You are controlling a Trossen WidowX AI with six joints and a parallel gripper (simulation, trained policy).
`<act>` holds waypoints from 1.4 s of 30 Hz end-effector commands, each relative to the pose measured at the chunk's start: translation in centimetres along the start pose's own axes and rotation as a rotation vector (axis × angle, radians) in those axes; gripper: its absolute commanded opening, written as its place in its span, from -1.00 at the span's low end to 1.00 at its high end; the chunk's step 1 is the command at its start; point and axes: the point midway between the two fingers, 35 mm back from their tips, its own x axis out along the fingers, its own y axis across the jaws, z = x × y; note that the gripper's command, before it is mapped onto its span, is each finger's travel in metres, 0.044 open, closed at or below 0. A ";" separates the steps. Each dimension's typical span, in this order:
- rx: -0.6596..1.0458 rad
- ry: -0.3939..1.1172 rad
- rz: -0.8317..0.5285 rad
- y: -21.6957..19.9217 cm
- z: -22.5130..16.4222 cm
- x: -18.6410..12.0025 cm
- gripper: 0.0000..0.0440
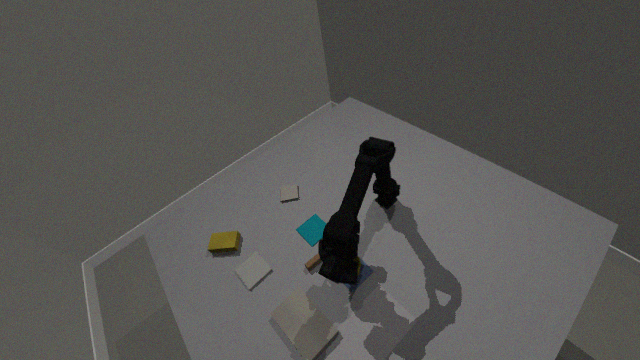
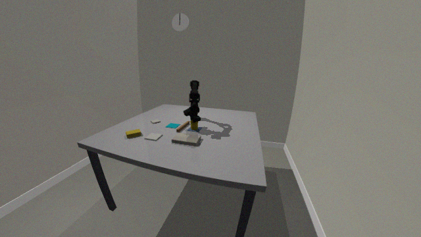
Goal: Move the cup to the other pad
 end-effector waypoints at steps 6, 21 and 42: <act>-0.057 0.000 -0.015 -0.1 0.0 2.4 -0.42; -0.054 -0.017 0.033 -1.3 0.6 0.2 -1.00; 0.141 -0.049 0.165 -3.9 4.2 -5.3 -1.00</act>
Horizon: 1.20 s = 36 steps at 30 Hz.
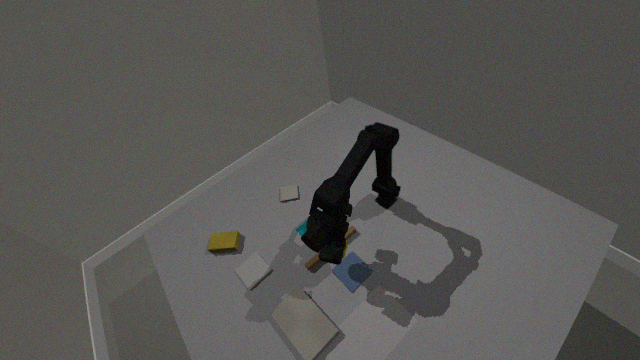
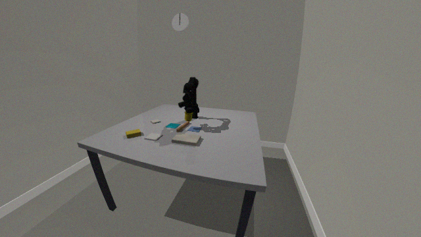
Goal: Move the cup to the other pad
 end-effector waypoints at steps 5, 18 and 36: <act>0.070 -0.028 0.051 -0.3 2.3 -0.9 -1.00; 0.180 -0.079 0.103 -2.0 6.6 -1.1 -1.00; 0.302 -0.120 0.119 -5.1 10.6 1.1 -1.00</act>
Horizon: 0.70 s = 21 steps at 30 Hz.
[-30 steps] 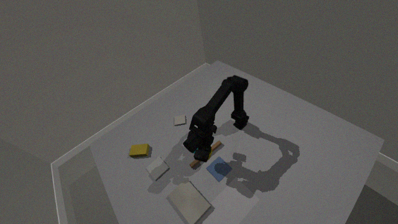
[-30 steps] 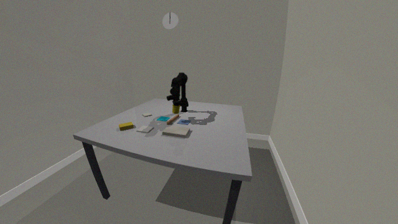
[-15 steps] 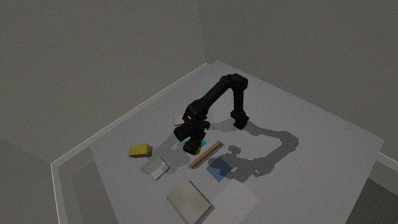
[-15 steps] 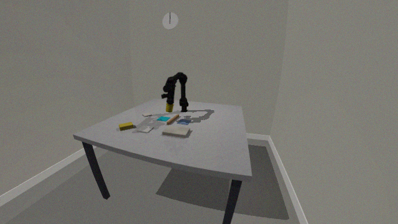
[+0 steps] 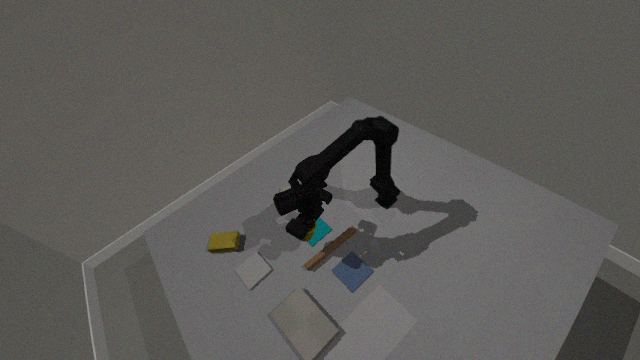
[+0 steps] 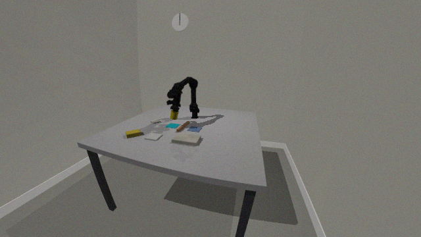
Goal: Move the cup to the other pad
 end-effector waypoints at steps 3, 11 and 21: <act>0.024 -0.011 -0.007 -0.9 0.8 1.1 -1.00; 0.059 -0.019 -0.012 -2.2 1.5 2.8 -1.00; 0.090 -0.017 -0.032 -4.0 1.4 5.1 -0.90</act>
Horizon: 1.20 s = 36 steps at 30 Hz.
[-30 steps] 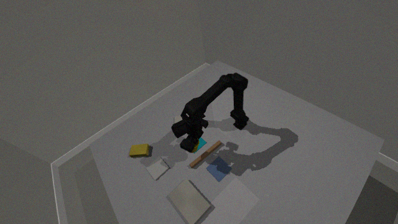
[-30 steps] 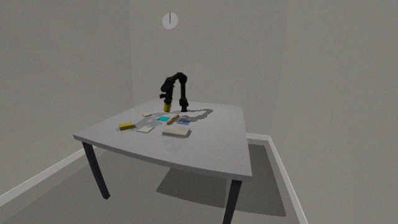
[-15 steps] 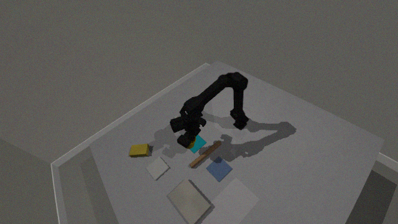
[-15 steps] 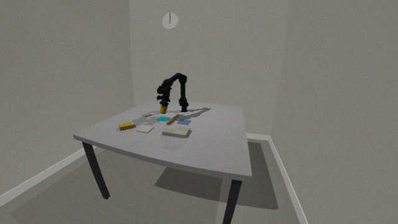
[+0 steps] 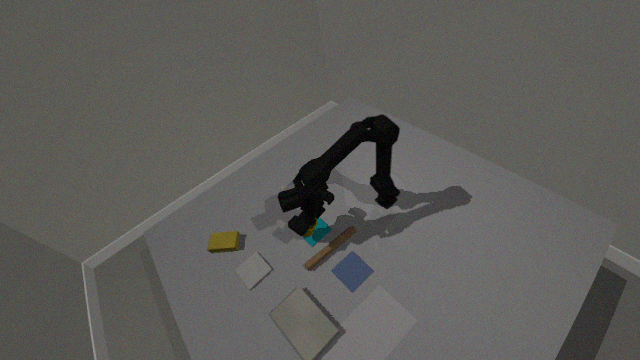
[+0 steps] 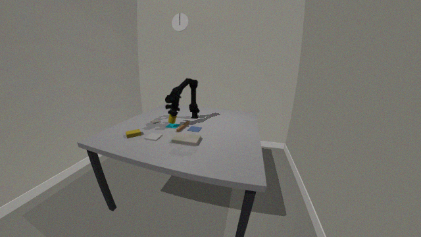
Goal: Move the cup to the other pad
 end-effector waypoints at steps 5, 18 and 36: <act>0.021 0.002 -0.030 -1.7 -0.2 1.5 -0.79; 0.065 -0.028 0.045 -1.8 0.8 1.8 -0.21; 0.103 -0.029 0.146 -2.7 1.1 -2.0 0.16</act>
